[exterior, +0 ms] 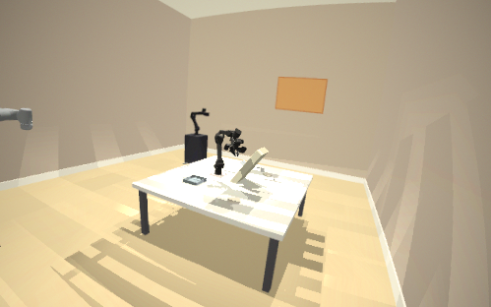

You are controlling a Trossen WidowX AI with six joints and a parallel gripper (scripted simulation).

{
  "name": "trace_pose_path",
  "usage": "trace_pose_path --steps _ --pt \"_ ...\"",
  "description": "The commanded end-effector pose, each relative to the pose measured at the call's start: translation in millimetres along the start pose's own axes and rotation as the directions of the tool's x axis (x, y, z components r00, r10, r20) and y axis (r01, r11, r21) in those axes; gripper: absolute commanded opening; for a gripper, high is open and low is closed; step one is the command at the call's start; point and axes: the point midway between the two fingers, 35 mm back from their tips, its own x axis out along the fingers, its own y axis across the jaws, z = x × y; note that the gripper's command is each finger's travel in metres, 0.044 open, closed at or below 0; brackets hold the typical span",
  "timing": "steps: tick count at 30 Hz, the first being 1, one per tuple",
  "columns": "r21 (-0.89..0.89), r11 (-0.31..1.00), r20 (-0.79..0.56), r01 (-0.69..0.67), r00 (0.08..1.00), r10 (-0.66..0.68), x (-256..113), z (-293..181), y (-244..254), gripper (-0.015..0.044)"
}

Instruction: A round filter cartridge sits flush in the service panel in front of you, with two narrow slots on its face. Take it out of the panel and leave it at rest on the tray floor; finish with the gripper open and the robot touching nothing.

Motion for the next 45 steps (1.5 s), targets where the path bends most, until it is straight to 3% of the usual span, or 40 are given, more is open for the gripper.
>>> trace_pose_path --steps 1,6,11,45 --pt "-0.461 0.868 0.042 -0.185 0.972 0.229 -40.3 -14.0 63.8 0.0098" --pt "-0.817 0.53 0.043 -0.227 0.893 0.447 -82.9 -36.9 116.0 0.0098" --pt "-0.984 0.15 0.015 -0.101 0.78 0.626 -125.3 -64.6 151.5 0.0098" --pt "-0.986 0.137 0.015 -0.092 0.774 0.632 -100.7 -63.8 174.4 0.0098"
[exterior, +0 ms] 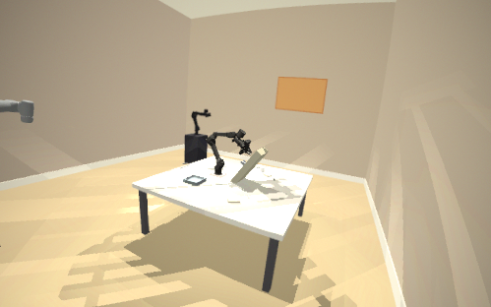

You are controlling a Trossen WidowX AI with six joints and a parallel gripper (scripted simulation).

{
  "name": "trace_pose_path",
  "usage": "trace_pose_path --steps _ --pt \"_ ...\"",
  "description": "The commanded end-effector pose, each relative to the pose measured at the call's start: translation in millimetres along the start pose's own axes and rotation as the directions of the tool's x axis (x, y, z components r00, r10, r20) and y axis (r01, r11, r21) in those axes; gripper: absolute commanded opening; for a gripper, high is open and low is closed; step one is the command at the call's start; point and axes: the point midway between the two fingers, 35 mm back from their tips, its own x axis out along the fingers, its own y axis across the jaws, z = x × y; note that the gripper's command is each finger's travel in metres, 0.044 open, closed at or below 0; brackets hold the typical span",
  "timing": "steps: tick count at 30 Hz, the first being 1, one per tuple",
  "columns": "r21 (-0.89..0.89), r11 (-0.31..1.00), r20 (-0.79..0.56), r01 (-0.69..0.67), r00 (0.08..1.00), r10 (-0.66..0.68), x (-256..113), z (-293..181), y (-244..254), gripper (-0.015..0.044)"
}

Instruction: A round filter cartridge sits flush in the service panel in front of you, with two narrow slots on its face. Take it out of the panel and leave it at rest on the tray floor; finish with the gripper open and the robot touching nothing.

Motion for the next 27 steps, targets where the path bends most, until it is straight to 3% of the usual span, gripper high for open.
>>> trace_pose_path --steps 1,27 --pt "-0.001 1.0 -0.005 -0.007 1.0 0.007 8.0 -1.2 1.7 0.0098" --pt "-0.001 1.0 -0.005 -0.006 1.0 0.006 27.6 -2.0 3.0 0.0098"
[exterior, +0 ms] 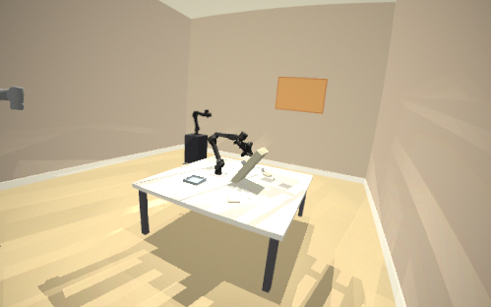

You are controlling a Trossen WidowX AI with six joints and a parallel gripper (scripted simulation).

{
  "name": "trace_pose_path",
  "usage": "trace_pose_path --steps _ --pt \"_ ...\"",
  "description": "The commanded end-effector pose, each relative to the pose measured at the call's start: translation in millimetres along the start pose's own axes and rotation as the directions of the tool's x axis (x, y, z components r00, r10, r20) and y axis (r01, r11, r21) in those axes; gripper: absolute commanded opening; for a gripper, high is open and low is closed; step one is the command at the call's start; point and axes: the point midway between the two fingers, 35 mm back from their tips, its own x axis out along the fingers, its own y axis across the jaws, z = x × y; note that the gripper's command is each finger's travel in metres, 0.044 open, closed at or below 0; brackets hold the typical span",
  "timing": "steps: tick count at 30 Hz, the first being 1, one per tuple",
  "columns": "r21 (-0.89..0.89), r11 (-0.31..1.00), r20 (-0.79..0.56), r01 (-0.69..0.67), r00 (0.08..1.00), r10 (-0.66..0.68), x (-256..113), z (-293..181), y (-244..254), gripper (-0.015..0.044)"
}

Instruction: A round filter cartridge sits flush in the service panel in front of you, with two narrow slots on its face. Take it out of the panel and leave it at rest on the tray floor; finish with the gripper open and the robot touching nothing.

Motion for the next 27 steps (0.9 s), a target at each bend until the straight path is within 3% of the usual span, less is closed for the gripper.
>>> trace_pose_path --steps 1,27 --pt "0.001 1.0 -0.002 0.002 1.0 -0.002 0.4 0.0 -0.8 0.0098" --pt "0.001 1.0 -0.001 0.002 1.0 -0.002 3.3 0.8 -2.4 0.0098"
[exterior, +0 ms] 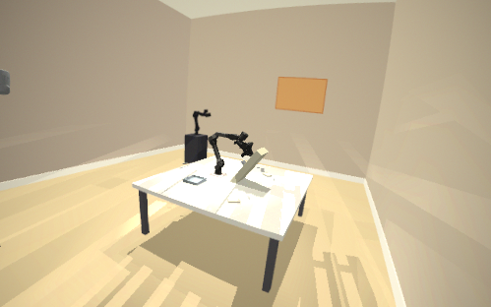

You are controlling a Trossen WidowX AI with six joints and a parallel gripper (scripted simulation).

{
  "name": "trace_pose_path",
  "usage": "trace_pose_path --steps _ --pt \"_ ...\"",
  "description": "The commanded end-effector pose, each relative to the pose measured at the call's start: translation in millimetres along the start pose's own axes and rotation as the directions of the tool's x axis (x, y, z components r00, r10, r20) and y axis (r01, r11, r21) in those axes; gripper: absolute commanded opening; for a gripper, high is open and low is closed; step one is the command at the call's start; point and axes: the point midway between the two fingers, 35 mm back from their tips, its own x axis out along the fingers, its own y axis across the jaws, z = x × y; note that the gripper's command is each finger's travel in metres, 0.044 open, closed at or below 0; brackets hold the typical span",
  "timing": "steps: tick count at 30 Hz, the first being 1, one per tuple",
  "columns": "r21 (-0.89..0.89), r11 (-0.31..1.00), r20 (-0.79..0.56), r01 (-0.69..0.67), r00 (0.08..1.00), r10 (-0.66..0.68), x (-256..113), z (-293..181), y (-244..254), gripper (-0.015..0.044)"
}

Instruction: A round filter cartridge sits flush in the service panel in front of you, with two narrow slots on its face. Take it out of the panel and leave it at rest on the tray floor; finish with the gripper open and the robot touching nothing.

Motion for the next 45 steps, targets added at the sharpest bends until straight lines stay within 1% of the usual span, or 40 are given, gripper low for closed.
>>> trace_pose_path --steps 1,14,45 --pt "0.001 1.0 -0.002 0.003 1.0 -0.003 0.7 -0.2 -0.7 0.0098" --pt "0.001 1.0 -0.002 0.003 1.0 -0.003 0.9 -0.6 0.1 0.0098" --pt "0.001 1.0 -0.001 0.004 1.0 -0.004 15.8 -0.6 0.1 0.0098"
